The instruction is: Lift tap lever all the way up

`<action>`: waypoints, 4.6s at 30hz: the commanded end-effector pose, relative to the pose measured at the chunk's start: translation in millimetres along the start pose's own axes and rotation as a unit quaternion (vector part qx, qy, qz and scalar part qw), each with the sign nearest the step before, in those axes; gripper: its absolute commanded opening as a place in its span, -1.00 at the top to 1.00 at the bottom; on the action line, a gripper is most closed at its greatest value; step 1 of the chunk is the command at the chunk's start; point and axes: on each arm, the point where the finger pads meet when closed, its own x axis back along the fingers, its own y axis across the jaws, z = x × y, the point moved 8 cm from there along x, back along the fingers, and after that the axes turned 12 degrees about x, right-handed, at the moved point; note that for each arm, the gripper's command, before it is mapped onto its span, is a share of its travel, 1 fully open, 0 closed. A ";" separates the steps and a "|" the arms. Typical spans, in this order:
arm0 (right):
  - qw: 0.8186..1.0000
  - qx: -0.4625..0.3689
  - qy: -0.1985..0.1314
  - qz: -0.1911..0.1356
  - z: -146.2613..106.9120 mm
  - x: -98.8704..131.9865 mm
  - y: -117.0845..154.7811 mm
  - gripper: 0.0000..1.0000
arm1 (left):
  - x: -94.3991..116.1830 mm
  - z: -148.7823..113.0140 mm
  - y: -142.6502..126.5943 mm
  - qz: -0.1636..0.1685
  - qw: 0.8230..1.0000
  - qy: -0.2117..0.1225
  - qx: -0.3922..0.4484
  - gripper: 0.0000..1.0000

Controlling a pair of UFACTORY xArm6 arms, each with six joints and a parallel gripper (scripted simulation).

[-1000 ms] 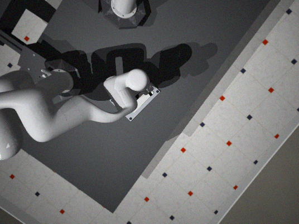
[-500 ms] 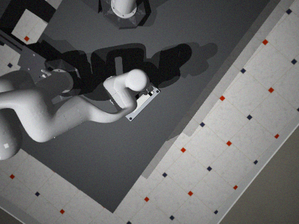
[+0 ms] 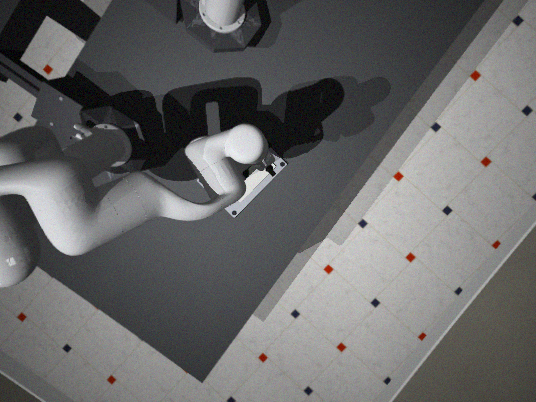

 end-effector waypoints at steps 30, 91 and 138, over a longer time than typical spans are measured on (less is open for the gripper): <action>1.000 0.000 -0.002 0.001 -0.8 1.7 -0.9 -0.31 | 1.4 0.5 0.0 0.000 1.000 0.002 0.000 -1.00; 1.000 0.000 -0.002 0.001 -0.6 71.7 -0.7 1.00 | 1.4 0.5 0.0 0.000 1.000 0.002 0.000 -1.00; 1.000 0.000 -0.002 0.001 -0.6 71.7 -0.7 1.00 | 1.4 0.5 0.0 0.000 1.000 0.002 0.000 -1.00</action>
